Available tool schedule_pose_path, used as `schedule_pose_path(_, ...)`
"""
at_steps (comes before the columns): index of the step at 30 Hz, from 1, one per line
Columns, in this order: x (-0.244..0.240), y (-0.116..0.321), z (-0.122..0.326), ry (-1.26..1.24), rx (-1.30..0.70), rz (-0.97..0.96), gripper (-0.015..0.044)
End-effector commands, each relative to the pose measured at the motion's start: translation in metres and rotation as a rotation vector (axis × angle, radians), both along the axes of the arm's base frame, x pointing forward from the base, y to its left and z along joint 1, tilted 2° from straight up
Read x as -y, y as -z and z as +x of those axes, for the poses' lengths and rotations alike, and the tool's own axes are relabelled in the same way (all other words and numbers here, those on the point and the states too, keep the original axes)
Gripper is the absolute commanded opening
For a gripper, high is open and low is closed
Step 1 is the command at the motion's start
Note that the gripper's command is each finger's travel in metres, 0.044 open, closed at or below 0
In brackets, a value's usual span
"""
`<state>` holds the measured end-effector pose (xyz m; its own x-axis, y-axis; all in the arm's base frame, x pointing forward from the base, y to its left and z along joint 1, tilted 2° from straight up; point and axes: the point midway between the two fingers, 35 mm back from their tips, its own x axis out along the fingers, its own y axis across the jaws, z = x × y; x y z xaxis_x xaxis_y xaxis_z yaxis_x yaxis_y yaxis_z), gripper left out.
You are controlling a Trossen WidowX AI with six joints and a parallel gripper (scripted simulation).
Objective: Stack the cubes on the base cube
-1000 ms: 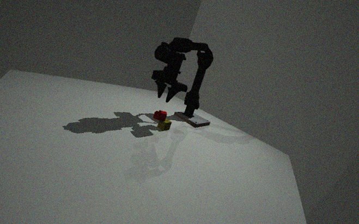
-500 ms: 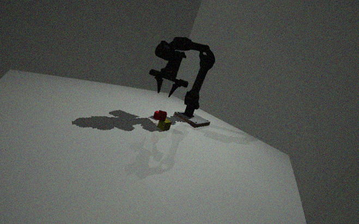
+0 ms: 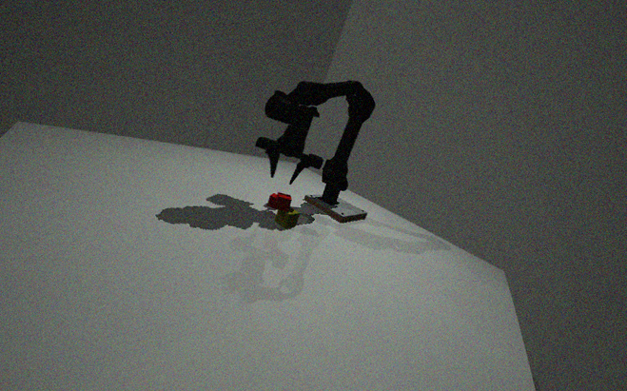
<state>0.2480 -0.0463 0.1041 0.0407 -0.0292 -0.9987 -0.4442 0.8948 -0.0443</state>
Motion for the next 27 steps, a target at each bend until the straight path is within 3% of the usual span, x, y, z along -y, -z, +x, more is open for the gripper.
schedule_pose_path(1, 0.0, 0.018, -0.002, -0.005, -0.006, 0.003, 0.0265)
schedule_pose_path(27, 0.001, 0.055, 0.0, -0.005, -0.007, 0.003, 0.0265)
